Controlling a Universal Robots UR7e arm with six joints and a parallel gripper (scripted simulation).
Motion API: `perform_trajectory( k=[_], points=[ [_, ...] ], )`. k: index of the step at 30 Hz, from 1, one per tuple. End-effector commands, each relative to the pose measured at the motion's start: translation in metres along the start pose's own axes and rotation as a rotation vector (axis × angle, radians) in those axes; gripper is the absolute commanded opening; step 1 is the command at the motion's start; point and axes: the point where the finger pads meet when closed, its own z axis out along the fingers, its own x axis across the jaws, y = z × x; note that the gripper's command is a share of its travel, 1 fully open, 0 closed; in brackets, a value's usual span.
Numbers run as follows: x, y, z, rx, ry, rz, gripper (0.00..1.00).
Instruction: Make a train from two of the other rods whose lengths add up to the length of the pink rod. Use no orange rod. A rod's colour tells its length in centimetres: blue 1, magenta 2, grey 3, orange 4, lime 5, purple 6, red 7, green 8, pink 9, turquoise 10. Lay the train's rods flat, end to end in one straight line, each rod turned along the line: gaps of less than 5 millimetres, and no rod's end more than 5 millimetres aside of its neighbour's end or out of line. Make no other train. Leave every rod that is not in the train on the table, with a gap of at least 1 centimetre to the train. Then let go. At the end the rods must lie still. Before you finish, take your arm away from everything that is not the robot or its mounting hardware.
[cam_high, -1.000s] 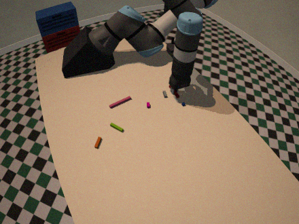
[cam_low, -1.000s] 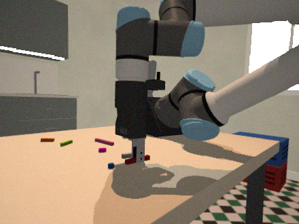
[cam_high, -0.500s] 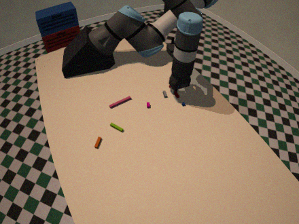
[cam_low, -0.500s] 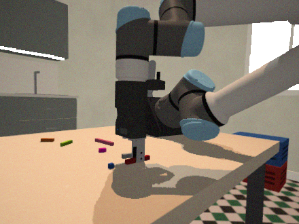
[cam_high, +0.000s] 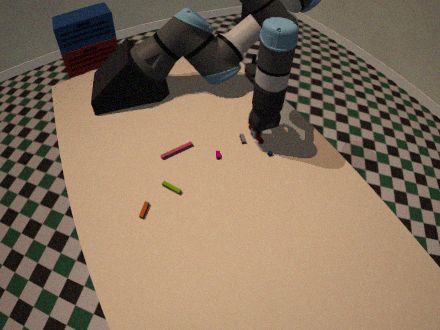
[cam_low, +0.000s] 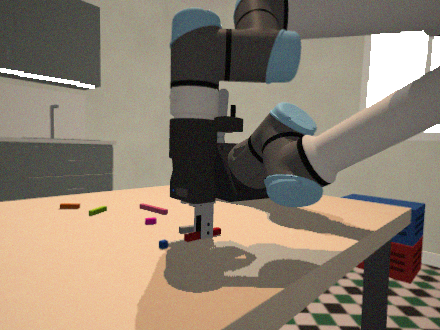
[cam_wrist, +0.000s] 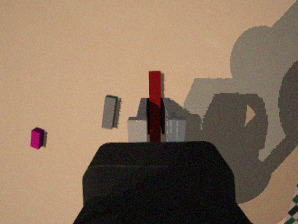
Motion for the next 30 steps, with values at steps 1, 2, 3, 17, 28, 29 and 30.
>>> perform_trajectory(
  k=[1,2,3,17,28,29,30],
  points=[
    [0.0,0.002,-0.013,-0.006,-0.004,-0.005,0.24],
    [0.0,0.002,-0.016,-0.006,-0.004,-0.005,0.24],
    [0.0,0.002,-0.02,-0.006,-0.004,-0.005,0.24],
    [0.0,0.002,-0.079,-0.005,-0.005,-0.004,0.24],
    [0.0,0.002,-0.1,-0.005,-0.004,-0.003,0.24],
    [0.0,0.002,-0.1,-0.005,-0.004,-0.003,0.24],
    [0.0,0.002,-0.1,-0.005,-0.004,-0.003,0.24]
  ],
)
